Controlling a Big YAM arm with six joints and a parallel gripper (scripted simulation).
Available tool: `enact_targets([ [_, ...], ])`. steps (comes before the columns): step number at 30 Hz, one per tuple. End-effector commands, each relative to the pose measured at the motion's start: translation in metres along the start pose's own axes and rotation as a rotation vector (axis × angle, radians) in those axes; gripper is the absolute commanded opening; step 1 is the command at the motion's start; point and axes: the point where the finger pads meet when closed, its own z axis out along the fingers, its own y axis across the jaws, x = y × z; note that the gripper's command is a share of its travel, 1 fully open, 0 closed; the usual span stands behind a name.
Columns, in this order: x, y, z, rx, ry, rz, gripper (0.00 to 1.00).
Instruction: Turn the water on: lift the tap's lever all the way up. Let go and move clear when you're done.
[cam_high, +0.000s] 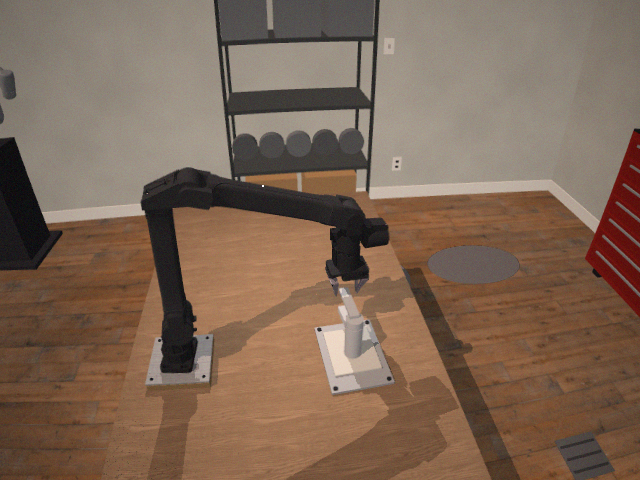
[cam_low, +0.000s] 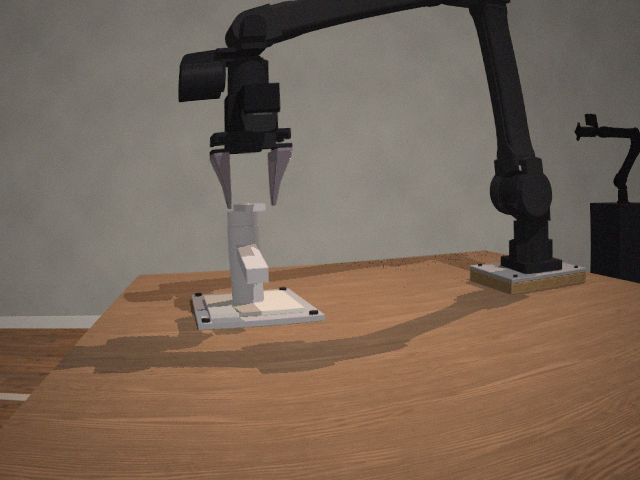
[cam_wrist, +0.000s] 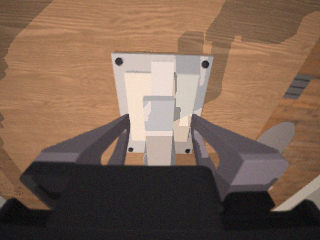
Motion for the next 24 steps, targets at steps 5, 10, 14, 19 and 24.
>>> enact_targets([
  [5, -0.0063, -0.0064, 0.0079, 0.006, -0.004, -0.011, 0.6],
  [10, -0.0066, -0.009, 0.006, 0.014, -0.004, -0.012, 0.6],
  [14, -0.0066, -0.0071, 0.0075, 0.012, -0.004, -0.011, 0.6],
  [19, -0.0066, -0.0048, 0.0111, 0.005, -0.003, -0.011, 0.6],
  [24, -0.007, -0.0096, 0.0076, 0.015, -0.004, -0.012, 0.6],
])
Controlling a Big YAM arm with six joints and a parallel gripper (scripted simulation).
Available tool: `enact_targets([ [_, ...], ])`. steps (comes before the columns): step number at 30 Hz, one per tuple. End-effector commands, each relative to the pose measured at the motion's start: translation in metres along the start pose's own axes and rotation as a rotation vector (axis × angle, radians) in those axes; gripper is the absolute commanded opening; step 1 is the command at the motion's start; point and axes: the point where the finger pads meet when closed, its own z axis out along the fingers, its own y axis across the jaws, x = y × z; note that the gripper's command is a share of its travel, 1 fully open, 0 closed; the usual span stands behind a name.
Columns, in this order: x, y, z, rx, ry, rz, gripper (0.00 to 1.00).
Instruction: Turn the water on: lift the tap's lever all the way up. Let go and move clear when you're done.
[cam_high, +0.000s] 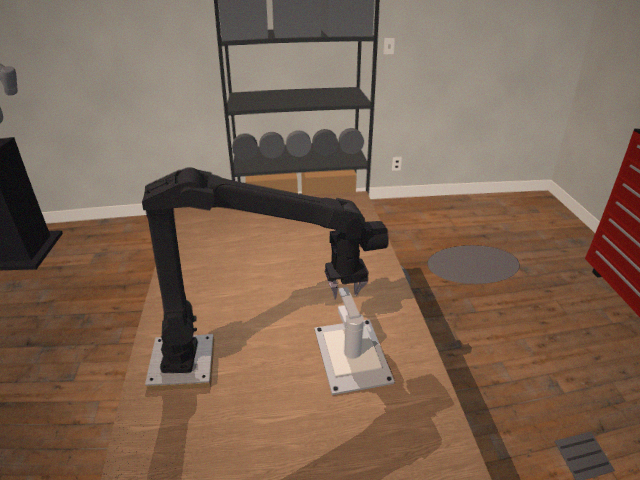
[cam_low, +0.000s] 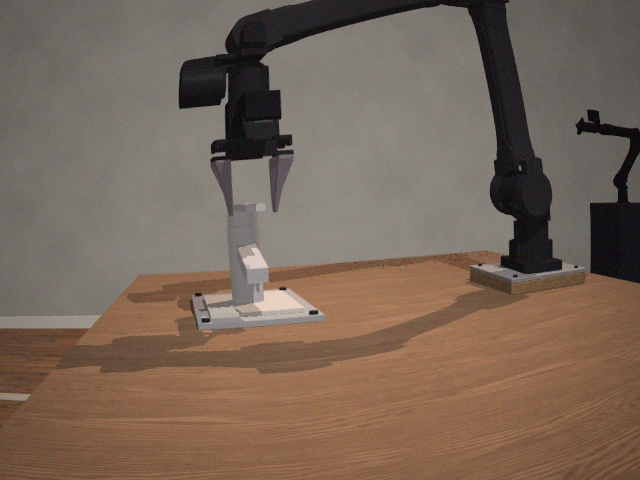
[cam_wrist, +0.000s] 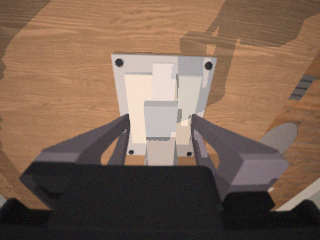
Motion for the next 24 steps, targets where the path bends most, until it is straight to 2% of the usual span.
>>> enact_targets([
  [1, -0.0072, -0.0114, -0.0019, 0.022, -0.004, -0.012, 0.6],
  [24, -0.0075, -0.0154, -0.0052, 0.032, -0.004, -0.012, 0.6],
])
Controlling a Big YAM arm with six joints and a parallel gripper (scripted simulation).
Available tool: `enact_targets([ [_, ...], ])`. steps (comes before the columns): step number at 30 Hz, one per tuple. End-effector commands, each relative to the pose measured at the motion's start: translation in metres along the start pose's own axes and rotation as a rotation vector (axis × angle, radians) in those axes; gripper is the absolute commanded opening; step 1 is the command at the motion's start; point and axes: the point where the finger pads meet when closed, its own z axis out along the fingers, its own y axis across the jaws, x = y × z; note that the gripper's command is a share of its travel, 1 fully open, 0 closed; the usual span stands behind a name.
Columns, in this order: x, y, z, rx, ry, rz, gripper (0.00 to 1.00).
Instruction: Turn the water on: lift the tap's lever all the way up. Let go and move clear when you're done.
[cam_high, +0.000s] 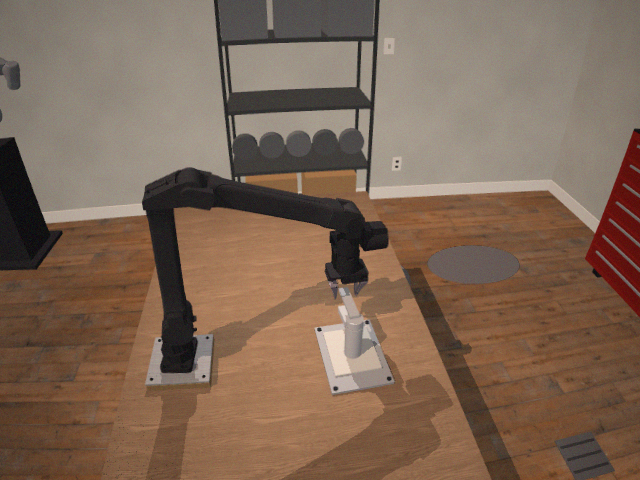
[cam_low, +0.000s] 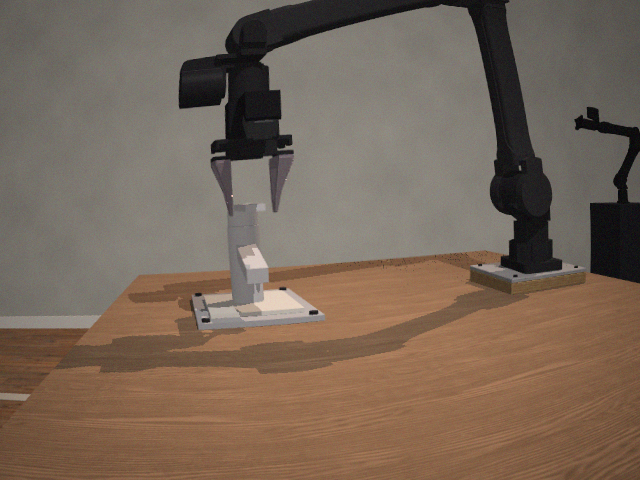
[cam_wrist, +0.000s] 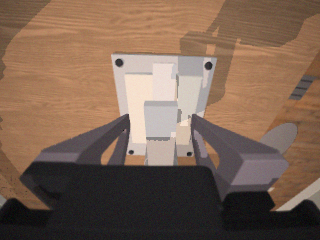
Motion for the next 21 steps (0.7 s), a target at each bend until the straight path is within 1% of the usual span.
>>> enact_targets([
  [1, -0.0075, -0.0154, -0.0052, 0.032, -0.004, -0.012, 0.6],
  [15, -0.0075, -0.0155, -0.0053, 0.032, -0.004, -0.012, 0.6],
  [16, -0.0075, -0.0155, -0.0053, 0.032, -0.004, -0.012, 0.0],
  [21, -0.0075, -0.0151, -0.0056, 0.031, -0.004, -0.01, 0.0],
])
